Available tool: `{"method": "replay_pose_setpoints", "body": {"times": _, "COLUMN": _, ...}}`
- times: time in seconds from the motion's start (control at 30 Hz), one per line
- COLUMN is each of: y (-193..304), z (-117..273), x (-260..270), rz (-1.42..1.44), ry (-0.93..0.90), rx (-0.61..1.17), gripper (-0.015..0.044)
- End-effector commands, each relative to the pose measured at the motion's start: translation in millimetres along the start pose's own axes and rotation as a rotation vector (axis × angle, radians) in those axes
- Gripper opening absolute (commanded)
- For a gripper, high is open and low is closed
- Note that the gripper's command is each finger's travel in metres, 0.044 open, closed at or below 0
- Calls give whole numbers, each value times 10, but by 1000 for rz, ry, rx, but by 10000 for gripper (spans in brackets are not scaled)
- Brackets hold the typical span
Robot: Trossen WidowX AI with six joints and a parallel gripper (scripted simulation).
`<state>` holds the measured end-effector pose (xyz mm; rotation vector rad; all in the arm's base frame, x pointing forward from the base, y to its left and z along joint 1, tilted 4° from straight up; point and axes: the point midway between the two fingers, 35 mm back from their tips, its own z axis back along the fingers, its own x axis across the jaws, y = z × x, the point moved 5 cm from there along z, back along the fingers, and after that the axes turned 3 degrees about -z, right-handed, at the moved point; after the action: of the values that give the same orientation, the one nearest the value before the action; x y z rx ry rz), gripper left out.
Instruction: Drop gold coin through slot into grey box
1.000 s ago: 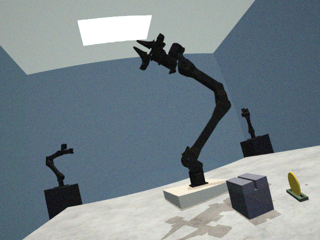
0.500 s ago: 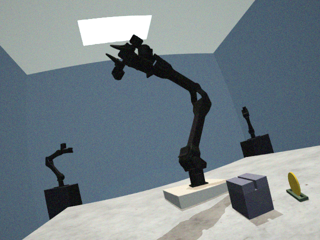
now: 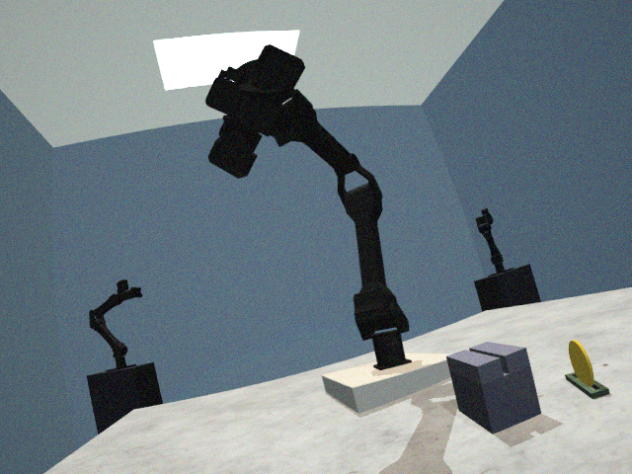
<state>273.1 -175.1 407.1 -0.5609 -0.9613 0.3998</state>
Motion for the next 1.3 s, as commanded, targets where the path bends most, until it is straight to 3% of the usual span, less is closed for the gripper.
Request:
{"method": "replay_pose_setpoints", "body": {"times": 0.0, "y": 407, "z": -393, "x": 153, "rz": 4, "ry": 32, "rx": 186, "gripper": 161}}
{"method": "replay_pose_setpoints", "body": {"times": 0.33, "y": 1901, "z": -1040, "x": 524, "rz": 152, "ry": 204, "rx": 659, "gripper": 161}}
{"method": "replay_pose_setpoints", "body": {"times": 0.7, "y": 3699, "z": -903, "x": 624, "rz": 522, "ry": 474, "rx": 1028, "gripper": 161}}
{"method": "replay_pose_setpoints", "body": {"times": 1.27, "y": 4053, "z": -1044, "x": 274, "rz": 550, "ry": 492, "rx": 1043, "gripper": 161}}
